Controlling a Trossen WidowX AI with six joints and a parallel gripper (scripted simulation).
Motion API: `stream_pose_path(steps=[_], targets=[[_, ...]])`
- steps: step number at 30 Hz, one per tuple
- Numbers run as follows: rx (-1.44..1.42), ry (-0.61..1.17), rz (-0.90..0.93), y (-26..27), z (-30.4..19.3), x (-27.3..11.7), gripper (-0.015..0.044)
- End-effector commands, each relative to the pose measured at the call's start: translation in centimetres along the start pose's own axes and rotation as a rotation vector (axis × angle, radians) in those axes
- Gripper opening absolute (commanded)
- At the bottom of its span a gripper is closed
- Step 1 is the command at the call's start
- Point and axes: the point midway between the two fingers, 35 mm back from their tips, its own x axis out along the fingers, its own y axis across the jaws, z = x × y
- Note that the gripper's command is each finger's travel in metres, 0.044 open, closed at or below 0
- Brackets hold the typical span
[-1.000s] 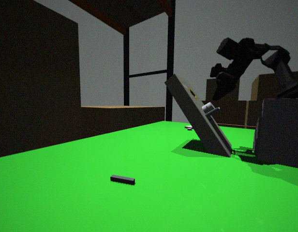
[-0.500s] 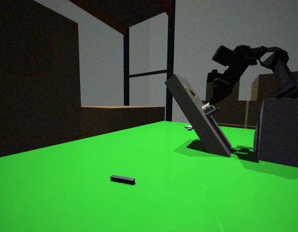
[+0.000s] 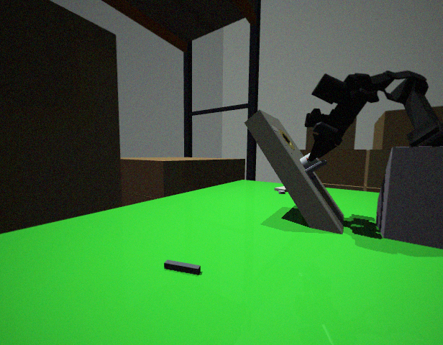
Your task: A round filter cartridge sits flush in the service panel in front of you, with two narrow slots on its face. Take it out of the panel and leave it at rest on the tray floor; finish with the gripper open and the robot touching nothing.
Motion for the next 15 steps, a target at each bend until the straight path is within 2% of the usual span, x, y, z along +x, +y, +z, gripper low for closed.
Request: stream_pose_path(steps=[1,13,15], targets=[[0.002,0.001,0.0,-0.01,0.01,-0.03,0.0265],[0.002,0.001,0.0,-0.01,0.01,-0.03,0.0185],[0.002,0.001,0.0,-0.01,0.01,-0.03,0.0132]])
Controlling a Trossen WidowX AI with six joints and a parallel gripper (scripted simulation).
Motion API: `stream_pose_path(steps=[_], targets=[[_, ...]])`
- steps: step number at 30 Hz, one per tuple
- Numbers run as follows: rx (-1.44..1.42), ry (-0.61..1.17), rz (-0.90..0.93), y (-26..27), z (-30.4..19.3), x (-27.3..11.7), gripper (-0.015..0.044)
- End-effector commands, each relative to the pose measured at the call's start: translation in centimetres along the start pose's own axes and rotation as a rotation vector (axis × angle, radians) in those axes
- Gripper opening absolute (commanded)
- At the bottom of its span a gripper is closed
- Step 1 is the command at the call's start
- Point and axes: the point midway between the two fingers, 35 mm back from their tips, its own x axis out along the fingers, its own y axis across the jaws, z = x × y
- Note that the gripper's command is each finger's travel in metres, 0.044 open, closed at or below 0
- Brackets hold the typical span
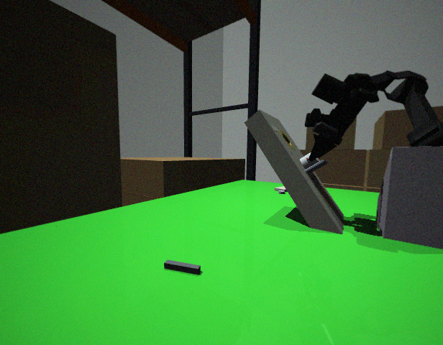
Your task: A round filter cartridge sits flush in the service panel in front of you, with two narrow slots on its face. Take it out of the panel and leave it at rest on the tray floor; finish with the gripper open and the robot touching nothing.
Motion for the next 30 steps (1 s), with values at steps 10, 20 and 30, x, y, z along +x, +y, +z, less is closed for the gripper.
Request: stream_pose_path(steps=[10,20,30], targets=[[0.001,0.0,0.0,0.0,2.2,-1.0,0.0],[-0.001,0.005,0.015,0.5,2.7,-4.7,0.0],[-0.001,0.003,0.004,0.2,2.8,-9.8,0.0]])
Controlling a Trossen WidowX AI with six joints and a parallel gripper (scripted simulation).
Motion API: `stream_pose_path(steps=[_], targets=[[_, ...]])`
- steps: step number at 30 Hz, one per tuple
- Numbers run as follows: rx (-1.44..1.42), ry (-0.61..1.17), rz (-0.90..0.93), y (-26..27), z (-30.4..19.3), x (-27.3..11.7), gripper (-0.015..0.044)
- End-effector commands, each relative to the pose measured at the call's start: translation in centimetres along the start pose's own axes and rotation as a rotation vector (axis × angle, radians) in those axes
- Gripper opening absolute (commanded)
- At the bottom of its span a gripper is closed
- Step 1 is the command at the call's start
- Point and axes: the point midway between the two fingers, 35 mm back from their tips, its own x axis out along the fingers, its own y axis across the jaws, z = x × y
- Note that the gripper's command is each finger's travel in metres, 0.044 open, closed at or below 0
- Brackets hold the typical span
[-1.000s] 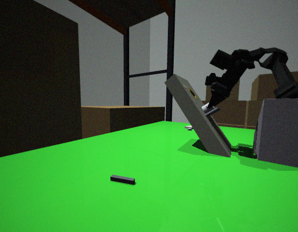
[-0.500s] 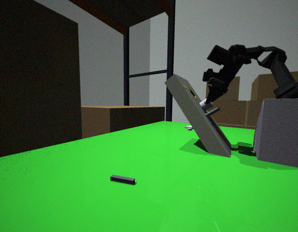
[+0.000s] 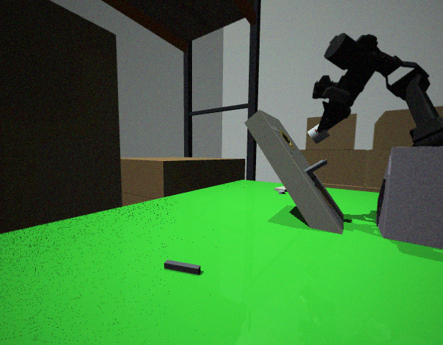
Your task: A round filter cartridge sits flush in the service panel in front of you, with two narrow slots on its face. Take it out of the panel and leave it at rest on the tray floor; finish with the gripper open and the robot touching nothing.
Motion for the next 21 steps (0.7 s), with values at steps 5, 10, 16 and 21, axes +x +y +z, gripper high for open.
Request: stream_pose_path(steps=[5,10,16,21], targets=[[0.01,-0.006,-0.003,0.4,0.2,-2.2,0.0],[0.011,-0.006,-0.001,2.7,0.4,-2.0,0.0],[0.012,-0.006,0.0,5.5,0.4,-1.6,0.0],[0.013,-0.007,0.0,7.8,0.2,-1.2,0.0]])
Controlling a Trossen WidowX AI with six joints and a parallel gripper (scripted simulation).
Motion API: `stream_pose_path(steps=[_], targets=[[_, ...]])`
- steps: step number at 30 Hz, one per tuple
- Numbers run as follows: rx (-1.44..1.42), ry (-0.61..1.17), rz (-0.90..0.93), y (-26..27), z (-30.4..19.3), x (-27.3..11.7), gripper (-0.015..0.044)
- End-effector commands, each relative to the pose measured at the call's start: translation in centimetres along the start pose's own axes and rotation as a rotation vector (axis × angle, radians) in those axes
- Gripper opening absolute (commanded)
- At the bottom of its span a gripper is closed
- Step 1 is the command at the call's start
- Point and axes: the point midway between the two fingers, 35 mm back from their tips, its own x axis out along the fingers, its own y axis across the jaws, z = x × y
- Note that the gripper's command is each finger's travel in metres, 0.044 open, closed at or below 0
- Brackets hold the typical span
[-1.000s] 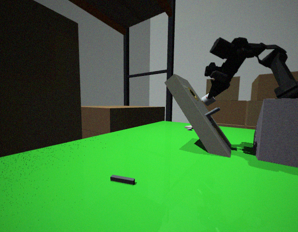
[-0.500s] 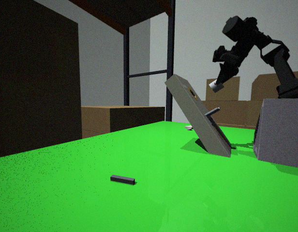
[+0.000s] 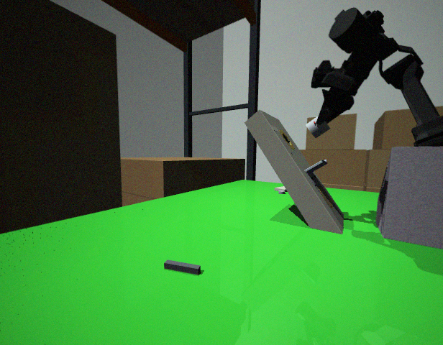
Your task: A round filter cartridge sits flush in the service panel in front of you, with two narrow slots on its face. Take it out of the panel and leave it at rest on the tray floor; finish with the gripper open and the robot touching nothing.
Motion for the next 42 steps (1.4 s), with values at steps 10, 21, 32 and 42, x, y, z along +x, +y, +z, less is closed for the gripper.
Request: stream_pose_path(steps=[10,21,32,42], targets=[[-0.169,0.027,0.102,5.1,-1.9,-0.8,0.0],[-0.612,0.034,0.363,12.7,-7.1,-3.6,0.0],[-0.97,-0.01,0.583,17.9,-12.0,-6.8,0.0],[-1.047,-0.015,0.636,19.4,-15.4,-6.6,0.0]])
